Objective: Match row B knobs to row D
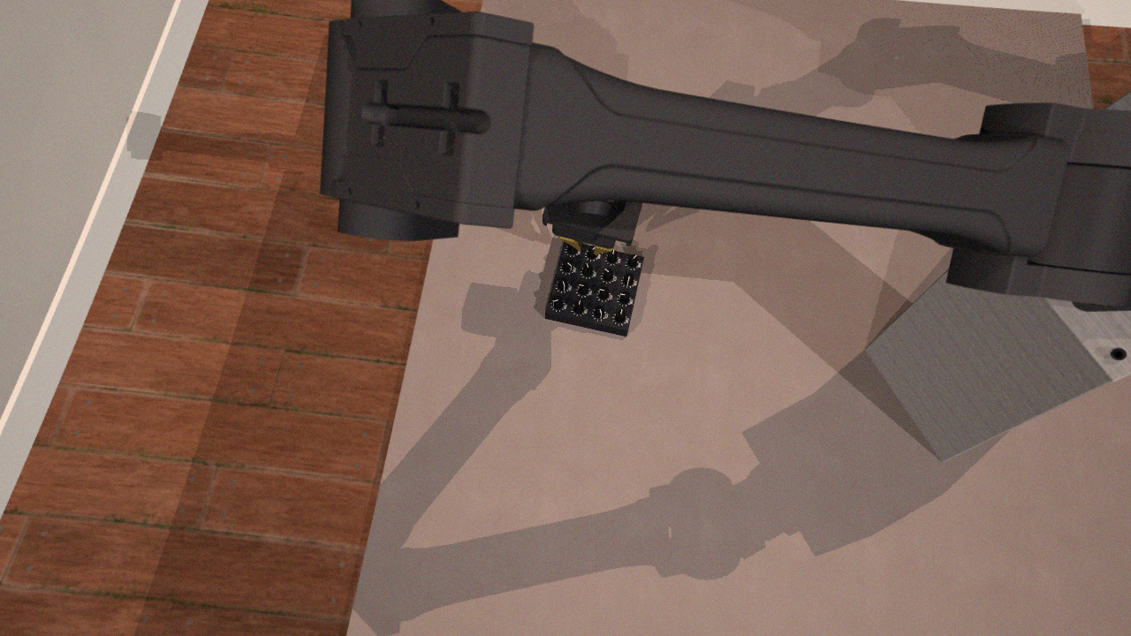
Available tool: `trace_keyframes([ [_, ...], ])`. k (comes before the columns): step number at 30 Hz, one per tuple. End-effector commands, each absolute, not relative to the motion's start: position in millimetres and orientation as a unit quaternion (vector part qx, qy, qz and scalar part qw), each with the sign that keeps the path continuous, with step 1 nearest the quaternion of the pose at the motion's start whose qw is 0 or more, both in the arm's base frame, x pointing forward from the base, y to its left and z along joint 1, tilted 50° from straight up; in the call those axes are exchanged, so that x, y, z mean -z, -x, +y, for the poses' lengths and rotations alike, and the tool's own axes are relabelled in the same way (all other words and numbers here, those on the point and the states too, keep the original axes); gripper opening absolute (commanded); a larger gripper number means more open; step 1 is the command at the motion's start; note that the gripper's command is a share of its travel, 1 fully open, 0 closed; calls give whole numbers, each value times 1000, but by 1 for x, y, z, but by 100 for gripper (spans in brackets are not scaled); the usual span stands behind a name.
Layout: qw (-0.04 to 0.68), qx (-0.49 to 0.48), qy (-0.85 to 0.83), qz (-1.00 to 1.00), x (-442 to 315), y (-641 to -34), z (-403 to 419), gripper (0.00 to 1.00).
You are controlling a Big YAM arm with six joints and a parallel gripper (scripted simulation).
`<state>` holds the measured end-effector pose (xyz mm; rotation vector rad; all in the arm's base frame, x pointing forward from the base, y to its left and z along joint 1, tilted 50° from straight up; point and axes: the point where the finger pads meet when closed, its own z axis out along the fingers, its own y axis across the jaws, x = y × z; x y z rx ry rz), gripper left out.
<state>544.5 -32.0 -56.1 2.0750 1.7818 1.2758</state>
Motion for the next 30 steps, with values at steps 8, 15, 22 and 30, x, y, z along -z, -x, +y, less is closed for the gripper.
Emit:
trace_keyframes([
  [8, 62, -421, -695, 580, 51, -536, -39, 18],
  [15, 61, -420, -695, 580, 53, -536, -38, 18],
  [22, 56, -418, -695, 583, 62, -536, -32, 18],
  [30, 59, -422, -688, 587, 63, -549, -25, 18],
])
